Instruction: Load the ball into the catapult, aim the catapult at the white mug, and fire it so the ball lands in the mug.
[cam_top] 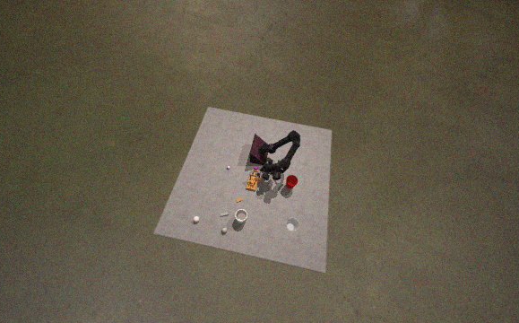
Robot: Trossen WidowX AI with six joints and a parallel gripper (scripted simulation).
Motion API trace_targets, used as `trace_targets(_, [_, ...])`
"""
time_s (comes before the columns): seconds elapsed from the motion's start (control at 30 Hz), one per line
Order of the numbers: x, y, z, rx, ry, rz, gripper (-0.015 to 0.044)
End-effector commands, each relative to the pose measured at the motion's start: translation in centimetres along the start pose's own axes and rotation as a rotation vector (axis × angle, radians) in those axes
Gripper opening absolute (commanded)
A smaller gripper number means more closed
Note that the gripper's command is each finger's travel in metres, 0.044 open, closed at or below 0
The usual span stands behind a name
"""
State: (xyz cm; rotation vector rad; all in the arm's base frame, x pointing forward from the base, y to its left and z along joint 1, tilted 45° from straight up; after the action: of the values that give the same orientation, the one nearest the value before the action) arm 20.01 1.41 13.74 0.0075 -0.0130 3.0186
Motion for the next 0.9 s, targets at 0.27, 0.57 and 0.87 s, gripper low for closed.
trace_targets(0.27, [0.2, -1.4, -1.5, 0.001, -0.004, -0.003, 0.0])
trace_targets(0.57, [0.4, -2.5, -2.5, 0.001, -0.004, -0.003, 0.0])
trace_targets(0.87, [0.8, -3.5, -3.4, 0.0, -0.005, -0.003, 0.0])
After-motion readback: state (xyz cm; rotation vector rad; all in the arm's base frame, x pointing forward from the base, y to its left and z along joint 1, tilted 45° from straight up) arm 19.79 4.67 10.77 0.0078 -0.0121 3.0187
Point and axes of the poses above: the point midway between the two fingers, 35 mm back from their tips, its own z axis back along the fingers, its own x axis across the jaws, y = z × x, the point moved 8 cm from there along z, back along the fingers, and after that the axes turned 2 degrees about -z, right-handed, at the moved point
